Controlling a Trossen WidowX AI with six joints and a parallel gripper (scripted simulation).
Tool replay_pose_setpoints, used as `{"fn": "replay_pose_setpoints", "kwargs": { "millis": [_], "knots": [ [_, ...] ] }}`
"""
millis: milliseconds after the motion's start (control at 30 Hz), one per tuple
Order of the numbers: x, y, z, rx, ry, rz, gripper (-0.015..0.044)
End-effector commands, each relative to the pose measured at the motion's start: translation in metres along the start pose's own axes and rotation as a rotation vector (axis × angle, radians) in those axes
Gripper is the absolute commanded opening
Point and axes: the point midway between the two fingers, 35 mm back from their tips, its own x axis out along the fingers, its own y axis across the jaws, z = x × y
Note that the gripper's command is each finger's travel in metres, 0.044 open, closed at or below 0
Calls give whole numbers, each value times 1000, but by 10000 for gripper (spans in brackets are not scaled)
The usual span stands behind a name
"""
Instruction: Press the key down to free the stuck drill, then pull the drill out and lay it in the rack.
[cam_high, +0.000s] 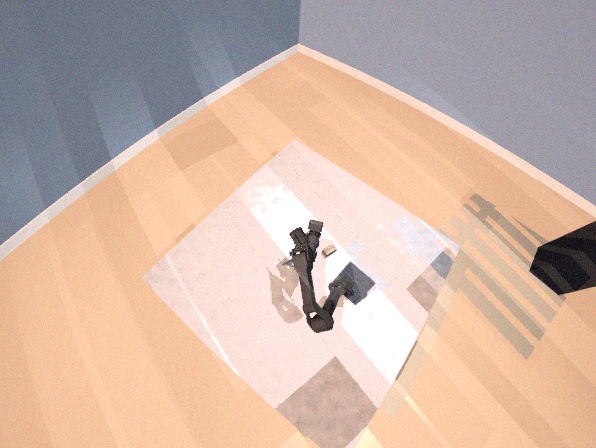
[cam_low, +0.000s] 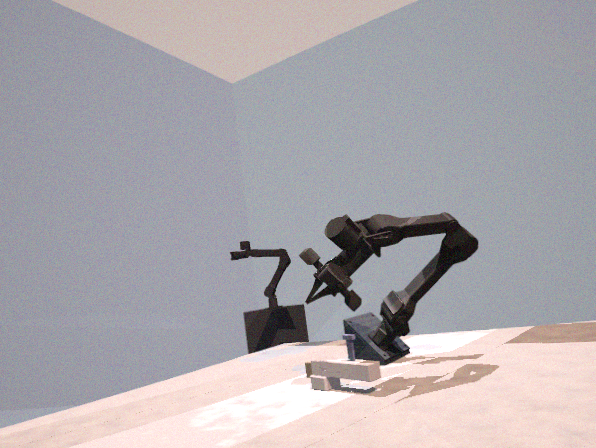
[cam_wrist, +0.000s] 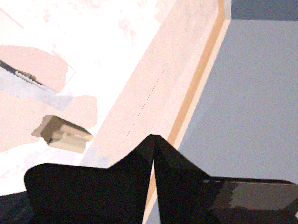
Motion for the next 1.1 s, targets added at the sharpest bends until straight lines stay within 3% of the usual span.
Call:
{"fn": "replay_pose_setpoints", "kwargs": {
  "millis": [0,233,1067],
  "knots": [
    [-16,57,61,421,73,632,0],
    [-35,77,93,673,217,929,0],
    [-29,86,96,680,221,937,0]
  ]
}}
